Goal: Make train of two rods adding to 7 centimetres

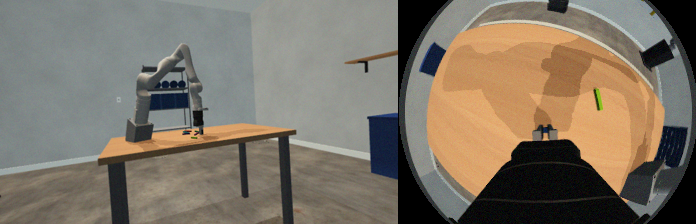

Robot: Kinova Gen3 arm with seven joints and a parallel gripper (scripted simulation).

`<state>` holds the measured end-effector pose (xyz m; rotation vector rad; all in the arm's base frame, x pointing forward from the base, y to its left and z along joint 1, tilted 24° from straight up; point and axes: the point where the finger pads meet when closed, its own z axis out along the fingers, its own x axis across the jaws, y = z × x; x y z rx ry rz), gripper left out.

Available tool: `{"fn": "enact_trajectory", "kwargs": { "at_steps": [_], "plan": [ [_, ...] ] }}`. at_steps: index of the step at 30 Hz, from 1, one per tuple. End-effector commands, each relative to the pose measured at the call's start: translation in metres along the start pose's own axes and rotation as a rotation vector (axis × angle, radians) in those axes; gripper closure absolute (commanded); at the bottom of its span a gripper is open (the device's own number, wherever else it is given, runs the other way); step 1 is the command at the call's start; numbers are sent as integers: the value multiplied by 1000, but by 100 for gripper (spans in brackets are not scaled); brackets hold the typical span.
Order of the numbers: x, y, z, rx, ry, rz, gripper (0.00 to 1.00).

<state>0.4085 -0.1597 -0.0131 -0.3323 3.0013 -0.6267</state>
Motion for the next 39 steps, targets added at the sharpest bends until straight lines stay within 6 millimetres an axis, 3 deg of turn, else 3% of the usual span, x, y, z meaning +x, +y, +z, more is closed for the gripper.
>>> {"fn": "enact_trajectory", "kwargs": {
  "at_steps": [1, 7, 21, 29, 39],
  "plan": [
    [-2, 1, -5, 0, -4, -2, 76],
    [-2, 1, -17, 0, -4, -2, 76],
    [-1, 1, -83, 0, -4, -2, 76],
    [-1, 1, -97, 0, -4, -2, 76],
    [-1, 1, -98, 0, -4, -2, 76]
  ]
}}
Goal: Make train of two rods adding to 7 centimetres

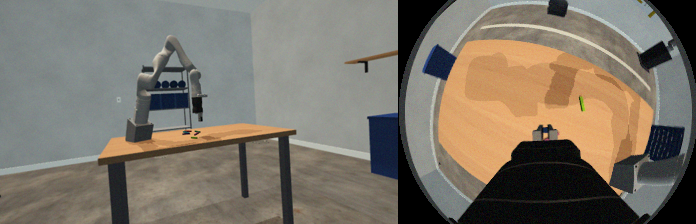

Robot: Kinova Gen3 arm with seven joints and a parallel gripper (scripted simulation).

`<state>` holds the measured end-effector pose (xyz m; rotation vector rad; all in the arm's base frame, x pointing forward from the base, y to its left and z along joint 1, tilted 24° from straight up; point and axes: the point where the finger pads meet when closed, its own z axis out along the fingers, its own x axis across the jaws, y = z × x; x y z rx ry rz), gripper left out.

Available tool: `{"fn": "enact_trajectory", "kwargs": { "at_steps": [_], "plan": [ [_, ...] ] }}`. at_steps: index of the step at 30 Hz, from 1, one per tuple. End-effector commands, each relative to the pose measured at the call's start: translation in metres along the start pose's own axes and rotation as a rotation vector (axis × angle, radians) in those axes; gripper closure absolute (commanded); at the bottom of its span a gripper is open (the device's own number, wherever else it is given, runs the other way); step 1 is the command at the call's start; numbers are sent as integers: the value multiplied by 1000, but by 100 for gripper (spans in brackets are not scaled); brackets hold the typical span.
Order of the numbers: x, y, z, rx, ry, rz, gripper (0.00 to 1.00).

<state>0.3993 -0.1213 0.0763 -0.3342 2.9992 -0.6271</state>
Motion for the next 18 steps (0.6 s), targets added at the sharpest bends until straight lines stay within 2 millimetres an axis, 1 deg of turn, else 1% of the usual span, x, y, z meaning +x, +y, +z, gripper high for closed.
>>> {"fn": "enact_trajectory", "kwargs": {
  "at_steps": [1, 4, 6, 11, 13, 15, 18],
  "plan": [
    [-1, 0, -1, 0, -2, -1, 76],
    [1, 0, -1, -1, -2, 13, 76],
    [11, -2, 0, -2, -2, 87, 76],
    [62, -9, -1, -3, -1, 460, 76],
    [77, -10, -1, -1, -1, 570, 76],
    [83, -10, -1, 0, -1, 611, 76],
    [83, -10, -1, 0, -1, 613, 76]
  ]
}}
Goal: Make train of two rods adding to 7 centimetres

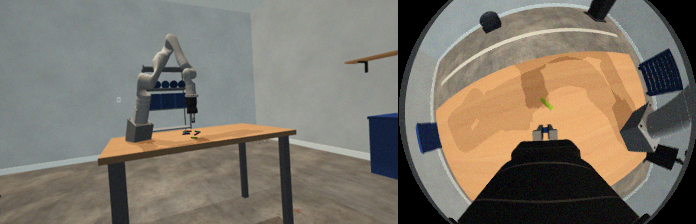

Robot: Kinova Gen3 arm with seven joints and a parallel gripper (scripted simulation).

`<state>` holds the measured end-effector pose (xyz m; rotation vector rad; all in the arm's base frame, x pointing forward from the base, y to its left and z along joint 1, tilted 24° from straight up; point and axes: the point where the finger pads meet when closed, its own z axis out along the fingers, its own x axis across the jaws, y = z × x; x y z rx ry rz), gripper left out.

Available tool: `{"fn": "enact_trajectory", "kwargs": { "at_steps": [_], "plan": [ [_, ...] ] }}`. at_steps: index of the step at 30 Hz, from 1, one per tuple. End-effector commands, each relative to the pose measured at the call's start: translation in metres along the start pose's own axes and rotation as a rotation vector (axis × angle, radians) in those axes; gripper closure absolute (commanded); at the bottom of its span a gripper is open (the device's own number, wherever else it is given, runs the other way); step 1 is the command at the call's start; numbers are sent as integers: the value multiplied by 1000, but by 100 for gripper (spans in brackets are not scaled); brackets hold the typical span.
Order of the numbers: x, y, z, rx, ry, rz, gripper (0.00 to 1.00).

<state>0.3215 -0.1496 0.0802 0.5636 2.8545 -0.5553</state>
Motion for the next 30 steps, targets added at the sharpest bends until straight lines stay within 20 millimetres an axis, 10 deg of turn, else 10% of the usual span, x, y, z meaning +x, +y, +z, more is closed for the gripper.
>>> {"fn": "enact_trajectory", "kwargs": {
  "at_steps": [1, 30],
  "plan": [
    [1, 0, -1, -3, 0, 2, 76],
    [1, 0, 12, -5, -1, 2, 76]
  ]
}}
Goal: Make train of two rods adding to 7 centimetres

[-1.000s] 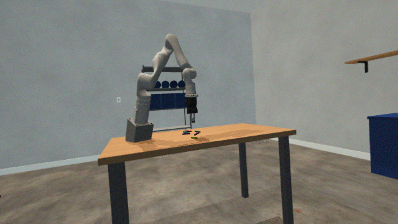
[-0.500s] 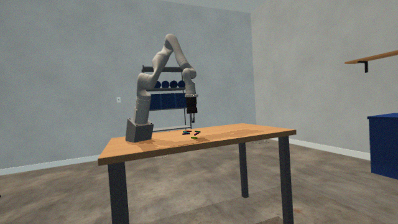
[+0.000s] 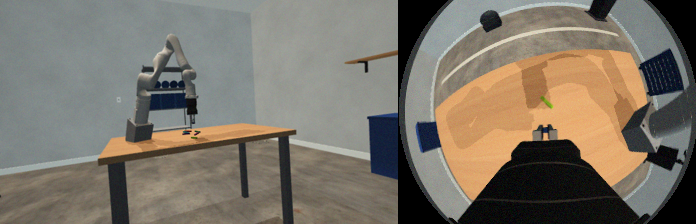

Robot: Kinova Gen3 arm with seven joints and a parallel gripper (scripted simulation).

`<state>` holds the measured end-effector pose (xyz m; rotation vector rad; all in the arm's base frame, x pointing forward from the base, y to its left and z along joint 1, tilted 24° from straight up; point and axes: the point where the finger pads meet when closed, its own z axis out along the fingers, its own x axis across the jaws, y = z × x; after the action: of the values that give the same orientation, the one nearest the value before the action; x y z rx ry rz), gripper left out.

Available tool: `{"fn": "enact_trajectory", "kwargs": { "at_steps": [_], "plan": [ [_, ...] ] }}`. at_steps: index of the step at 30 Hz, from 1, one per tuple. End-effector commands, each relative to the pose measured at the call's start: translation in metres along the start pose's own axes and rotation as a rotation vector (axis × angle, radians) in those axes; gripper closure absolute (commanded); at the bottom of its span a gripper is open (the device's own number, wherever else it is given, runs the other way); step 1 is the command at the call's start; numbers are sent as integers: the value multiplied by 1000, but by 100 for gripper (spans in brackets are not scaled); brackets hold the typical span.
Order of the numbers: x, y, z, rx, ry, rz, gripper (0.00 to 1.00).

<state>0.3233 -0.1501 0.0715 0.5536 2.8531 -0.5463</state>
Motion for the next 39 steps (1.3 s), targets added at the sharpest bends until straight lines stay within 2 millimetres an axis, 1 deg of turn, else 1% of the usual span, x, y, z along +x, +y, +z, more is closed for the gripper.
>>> {"fn": "enact_trajectory", "kwargs": {
  "at_steps": [1, 5, 19, 21, 31, 39],
  "plan": [
    [1, -3, 5, 2, 4, 6, 76],
    [1, -3, 9, 2, 4, 6, 76],
    [1, -3, 44, 2, 4, 6, 76],
    [1, -3, 44, 2, 4, 6, 76],
    [1, -3, 62, 2, 4, 6, 76],
    [1, -3, 67, 2, 4, 6, 76]
  ]
}}
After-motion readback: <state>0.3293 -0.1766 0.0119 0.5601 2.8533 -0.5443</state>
